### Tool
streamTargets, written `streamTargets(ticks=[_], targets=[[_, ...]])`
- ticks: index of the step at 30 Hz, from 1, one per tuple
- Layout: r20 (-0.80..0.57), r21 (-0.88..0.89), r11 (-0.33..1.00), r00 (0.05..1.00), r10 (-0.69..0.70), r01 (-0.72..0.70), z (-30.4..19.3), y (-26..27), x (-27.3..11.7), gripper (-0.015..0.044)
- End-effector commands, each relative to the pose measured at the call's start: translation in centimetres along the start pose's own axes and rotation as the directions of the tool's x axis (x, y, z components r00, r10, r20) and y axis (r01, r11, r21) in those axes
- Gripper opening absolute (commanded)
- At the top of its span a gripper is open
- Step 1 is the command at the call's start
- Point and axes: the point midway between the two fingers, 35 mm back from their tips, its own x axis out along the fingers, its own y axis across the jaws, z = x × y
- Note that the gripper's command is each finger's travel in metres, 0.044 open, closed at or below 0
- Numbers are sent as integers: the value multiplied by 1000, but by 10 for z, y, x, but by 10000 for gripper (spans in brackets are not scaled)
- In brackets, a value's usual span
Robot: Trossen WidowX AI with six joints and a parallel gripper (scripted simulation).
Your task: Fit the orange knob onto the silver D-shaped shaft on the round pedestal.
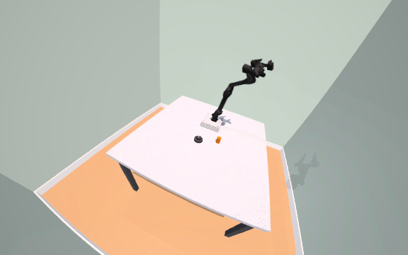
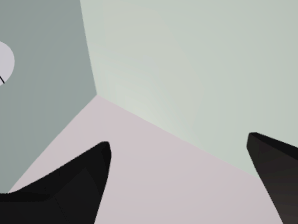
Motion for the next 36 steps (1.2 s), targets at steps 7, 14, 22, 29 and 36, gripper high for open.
streamTargets(ticks=[7, 14, 22, 29, 36], targets=[[-21, 166, 978, 992, 128, -123, 3, 35, -14, 440], [-25, 520, 771, 895, 445, -368, 22, 115, -68, 440], [57, 807, 344, 644, 762, -479, 63, 188, -162, 440], [193, 926, -59, 333, 923, -373, 111, 218, -263, 440], [363, 926, -362, -12, 932, -108, 165, 210, -370, 440]])
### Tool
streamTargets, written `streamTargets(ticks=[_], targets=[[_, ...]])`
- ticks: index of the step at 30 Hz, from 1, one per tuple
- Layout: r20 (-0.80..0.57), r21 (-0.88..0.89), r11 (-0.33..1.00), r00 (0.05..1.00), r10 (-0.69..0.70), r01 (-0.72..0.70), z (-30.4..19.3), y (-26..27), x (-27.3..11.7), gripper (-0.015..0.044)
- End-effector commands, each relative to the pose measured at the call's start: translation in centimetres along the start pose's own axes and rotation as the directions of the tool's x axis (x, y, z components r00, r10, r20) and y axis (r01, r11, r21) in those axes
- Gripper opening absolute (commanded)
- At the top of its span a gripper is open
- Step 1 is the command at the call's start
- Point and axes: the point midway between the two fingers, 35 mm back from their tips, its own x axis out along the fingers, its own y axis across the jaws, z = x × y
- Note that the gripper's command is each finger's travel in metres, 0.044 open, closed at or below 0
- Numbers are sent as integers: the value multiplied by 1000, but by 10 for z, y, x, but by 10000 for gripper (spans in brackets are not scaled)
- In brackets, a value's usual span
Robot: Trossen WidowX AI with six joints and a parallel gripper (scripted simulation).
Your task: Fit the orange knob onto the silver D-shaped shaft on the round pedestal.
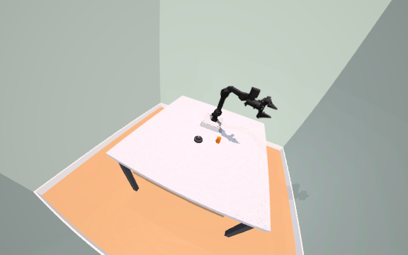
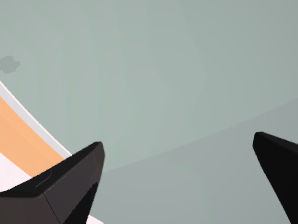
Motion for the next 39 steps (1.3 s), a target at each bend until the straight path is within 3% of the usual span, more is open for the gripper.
streamTargets(ticks=[1, 7, 13, 19, 25, 39], targets=[[-149, 168, 981, 981, 125, -100, -44, 40, -11, 440], [-353, 455, 871, 861, 365, -183, -108, 114, -47, 440], [-473, 694, 705, 643, 603, -150, -152, 189, -107, 440], [-481, 852, 523, 358, 800, -25, -169, 256, -183, 440], [-382, 918, 370, 60, 922, 142, -160, 307, -263, 440], [-365, 920, 356, 28, 931, 162, -169, 345, -266, 440]])
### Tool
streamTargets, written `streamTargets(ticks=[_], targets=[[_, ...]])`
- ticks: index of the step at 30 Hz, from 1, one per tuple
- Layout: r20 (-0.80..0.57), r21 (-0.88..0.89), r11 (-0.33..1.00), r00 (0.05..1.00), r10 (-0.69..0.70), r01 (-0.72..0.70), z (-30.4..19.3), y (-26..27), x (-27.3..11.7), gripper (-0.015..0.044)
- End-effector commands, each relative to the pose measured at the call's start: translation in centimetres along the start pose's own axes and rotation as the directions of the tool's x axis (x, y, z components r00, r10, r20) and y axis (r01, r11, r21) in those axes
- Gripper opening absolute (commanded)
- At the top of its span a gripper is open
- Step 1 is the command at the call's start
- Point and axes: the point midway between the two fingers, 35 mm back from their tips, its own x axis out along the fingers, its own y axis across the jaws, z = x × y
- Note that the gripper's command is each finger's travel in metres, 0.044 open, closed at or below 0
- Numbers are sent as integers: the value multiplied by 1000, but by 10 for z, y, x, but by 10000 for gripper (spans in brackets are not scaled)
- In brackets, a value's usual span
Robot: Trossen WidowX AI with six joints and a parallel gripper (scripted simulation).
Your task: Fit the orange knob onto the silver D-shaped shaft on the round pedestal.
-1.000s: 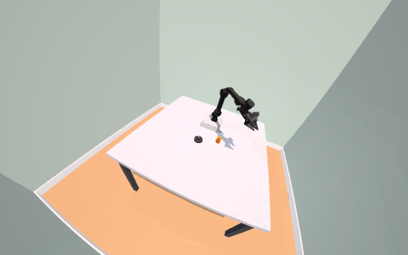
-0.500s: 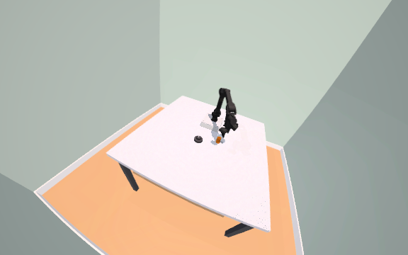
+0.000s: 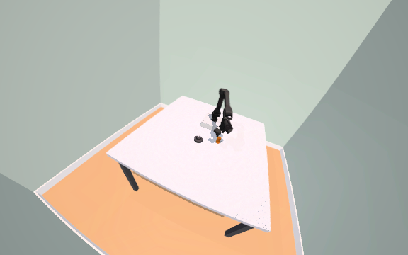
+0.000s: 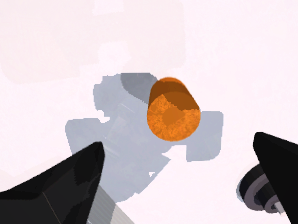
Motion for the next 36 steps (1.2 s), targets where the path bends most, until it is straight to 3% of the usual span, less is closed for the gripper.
streamTargets(ticks=[1, 36], targets=[[-7, 5, 1000, 1000, -2, 2, -1, 0, 8, 440], [-7, 5, 1000, 1000, -2, 2, 1, 0, 66, 440]])
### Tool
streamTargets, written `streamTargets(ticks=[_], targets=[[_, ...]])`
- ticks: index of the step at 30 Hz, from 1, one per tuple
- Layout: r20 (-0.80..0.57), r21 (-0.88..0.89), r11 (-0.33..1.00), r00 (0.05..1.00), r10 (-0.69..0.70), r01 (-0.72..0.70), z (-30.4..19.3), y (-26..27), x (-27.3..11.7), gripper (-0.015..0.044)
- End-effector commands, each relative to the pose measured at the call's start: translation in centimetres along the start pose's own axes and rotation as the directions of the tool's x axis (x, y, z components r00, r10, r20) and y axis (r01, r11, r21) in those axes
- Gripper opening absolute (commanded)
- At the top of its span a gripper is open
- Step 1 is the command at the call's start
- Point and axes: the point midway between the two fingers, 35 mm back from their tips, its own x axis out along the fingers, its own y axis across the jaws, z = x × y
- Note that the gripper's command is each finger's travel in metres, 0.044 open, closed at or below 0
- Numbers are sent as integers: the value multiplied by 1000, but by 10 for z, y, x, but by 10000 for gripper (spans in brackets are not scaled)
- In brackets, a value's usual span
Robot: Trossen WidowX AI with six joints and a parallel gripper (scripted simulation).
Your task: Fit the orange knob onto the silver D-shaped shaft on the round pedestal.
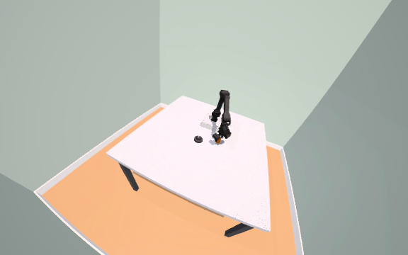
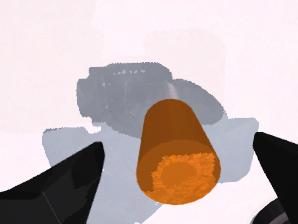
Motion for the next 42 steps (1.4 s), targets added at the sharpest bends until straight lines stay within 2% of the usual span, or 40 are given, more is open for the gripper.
streamTargets(ticks=[1, 16, 26, 31, 37, 42], targets=[[-13, 4, 1000, 1000, 4, -4, -3, 2, 9, 440], [-14, 4, 1000, 1000, 4, -4, -5, 3, 30, 440], [-14, 4, 1000, 1000, 4, -4, -5, 3, 30, 177], [-14, 4, 1000, 1000, 4, -4, -5, 3, 30, 144], [-13, 4, 1000, 1000, 4, -4, 0, 0, 9, 0], [-13, 4, 1000, 1000, 3, -3, 4, -3, -24, 0]])
